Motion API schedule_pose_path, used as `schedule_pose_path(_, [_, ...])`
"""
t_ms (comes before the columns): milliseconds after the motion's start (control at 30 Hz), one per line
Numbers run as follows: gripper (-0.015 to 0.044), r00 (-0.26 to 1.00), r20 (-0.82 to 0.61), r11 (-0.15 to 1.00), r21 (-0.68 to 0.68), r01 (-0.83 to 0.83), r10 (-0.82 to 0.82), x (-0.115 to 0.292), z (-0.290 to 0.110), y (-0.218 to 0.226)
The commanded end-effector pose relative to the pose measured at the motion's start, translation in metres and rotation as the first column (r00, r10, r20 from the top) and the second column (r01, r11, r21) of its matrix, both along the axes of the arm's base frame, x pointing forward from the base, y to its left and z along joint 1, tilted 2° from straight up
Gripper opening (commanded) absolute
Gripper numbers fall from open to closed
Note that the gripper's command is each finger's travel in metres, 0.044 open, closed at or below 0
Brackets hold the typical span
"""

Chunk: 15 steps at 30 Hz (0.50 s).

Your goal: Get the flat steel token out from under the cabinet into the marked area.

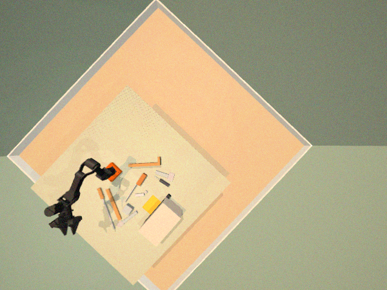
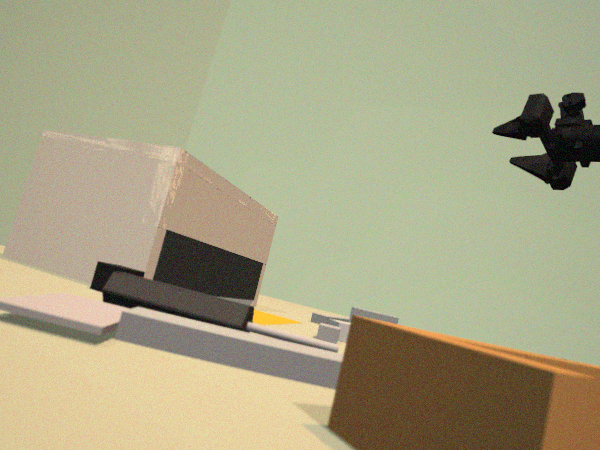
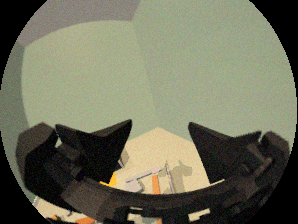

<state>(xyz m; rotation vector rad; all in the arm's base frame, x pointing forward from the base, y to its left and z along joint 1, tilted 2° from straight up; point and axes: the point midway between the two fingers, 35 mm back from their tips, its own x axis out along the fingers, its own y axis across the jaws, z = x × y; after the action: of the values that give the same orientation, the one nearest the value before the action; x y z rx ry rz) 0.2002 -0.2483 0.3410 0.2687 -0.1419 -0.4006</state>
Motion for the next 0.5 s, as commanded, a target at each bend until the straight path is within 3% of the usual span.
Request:
schedule_pose_path(0, [0.0374,1.000,0.000,1.000,0.000,0.000,0.000,0.000,0.000,0.000])
schedule_pose_path(333, [0.0121,1.000,0.002,1.000,0.020,-0.006,0.006,0.002,-0.002,0.001])
schedule_pose_path(467, [0.0120,0.999,0.012,0.994,0.105,-0.033,0.032,0.013,-0.008,0.004])
